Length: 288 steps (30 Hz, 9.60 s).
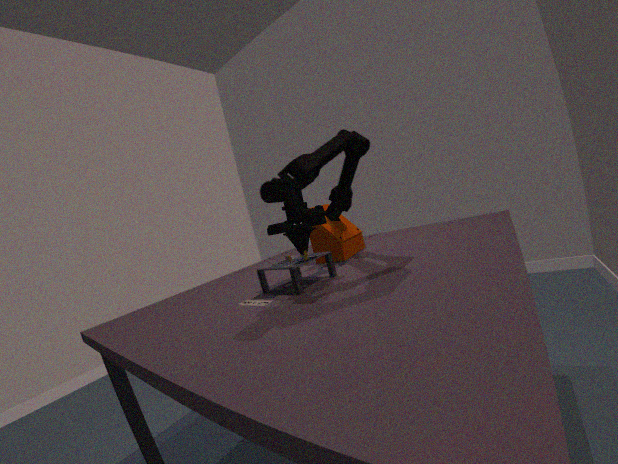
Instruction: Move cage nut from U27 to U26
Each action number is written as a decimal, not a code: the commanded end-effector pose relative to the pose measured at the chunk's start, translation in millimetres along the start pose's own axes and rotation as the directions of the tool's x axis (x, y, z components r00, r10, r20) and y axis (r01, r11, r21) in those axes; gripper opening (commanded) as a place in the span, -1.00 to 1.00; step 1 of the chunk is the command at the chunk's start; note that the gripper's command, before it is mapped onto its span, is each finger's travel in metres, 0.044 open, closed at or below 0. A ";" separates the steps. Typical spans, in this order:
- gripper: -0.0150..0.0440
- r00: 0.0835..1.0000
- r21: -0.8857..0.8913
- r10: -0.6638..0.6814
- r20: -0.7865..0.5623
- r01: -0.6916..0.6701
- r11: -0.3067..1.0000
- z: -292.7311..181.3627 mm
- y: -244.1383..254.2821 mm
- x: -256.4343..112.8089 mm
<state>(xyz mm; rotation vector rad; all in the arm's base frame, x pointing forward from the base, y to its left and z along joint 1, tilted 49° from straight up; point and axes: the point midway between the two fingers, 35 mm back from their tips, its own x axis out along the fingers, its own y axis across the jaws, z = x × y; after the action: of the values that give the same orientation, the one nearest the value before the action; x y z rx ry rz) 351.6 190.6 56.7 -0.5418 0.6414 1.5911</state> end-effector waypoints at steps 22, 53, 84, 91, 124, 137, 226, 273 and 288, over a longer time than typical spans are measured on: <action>-0.41 0.999 0.000 -0.036 -0.004 0.036 0.999 0.5 0.8 -0.1; -0.41 0.997 0.001 -0.078 -0.004 0.078 0.997 0.6 2.2 1.3; -0.41 0.996 0.002 -0.088 -0.005 0.089 0.996 0.6 2.8 1.5; -0.41 0.995 0.002 -0.096 -0.005 0.096 0.995 0.6 3.1 1.5; -0.41 0.994 0.002 -0.112 -0.007 0.112 0.994 0.7 3.9 1.9; -0.41 0.994 0.002 -0.113 -0.007 0.113 0.994 0.7 4.0 1.9; -0.41 0.987 0.004 -0.159 -0.010 0.159 0.987 0.4 6.4 2.9; -0.41 0.983 0.005 -0.184 -0.012 0.184 0.983 0.3 7.9 3.5; -0.41 0.980 0.005 -0.199 -0.012 0.199 0.980 0.3 8.6 3.6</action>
<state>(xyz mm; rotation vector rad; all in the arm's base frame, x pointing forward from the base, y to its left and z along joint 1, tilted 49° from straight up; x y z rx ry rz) 341.6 193.2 54.0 -0.5883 0.5838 1.4064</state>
